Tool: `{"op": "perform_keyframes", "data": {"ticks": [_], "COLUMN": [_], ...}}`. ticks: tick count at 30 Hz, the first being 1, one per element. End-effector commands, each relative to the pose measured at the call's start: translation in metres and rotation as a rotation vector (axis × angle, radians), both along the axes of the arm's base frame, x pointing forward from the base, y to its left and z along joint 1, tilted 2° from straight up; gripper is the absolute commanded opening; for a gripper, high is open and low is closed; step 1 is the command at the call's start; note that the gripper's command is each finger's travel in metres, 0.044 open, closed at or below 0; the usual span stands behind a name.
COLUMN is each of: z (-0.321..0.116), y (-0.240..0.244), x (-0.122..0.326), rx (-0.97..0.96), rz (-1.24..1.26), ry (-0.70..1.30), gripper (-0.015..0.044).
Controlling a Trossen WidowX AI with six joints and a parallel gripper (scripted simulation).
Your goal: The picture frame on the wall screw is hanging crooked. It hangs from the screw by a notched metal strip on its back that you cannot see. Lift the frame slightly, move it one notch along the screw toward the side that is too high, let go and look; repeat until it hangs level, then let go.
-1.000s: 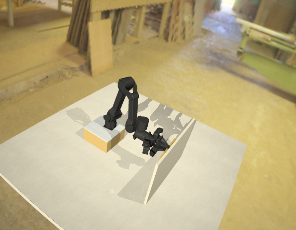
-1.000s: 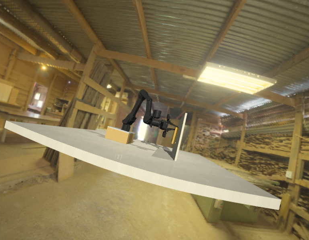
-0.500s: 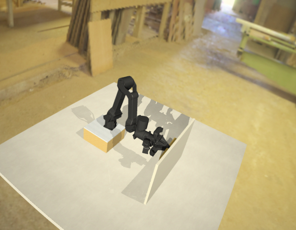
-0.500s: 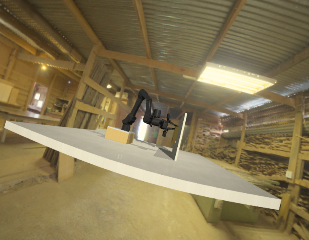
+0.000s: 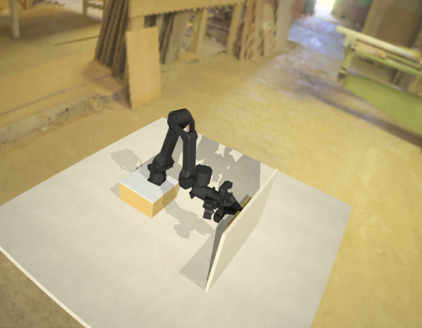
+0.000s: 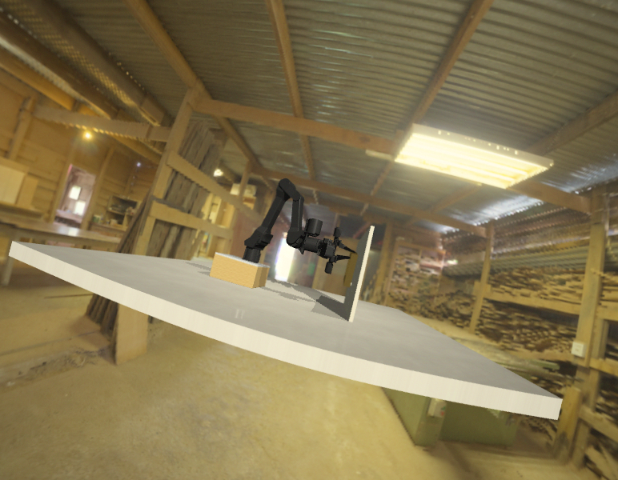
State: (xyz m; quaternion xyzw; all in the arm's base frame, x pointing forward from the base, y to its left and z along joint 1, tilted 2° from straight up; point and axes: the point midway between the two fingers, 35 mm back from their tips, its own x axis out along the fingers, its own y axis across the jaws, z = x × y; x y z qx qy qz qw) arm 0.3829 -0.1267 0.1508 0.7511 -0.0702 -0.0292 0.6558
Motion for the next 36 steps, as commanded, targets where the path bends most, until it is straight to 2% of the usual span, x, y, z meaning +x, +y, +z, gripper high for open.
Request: {"op": "perform_keyframes", "data": {"ticks": [1, 36], "z": [0.0026, 0.0028], "y": [0.0001, 0.0068], "x": [0.0002, 0.0012], "rx": [-0.006, -0.006], "rz": [-0.001, -0.001], "ry": [-0.008, -0.008], "gripper": [0.0, 0.0]}}
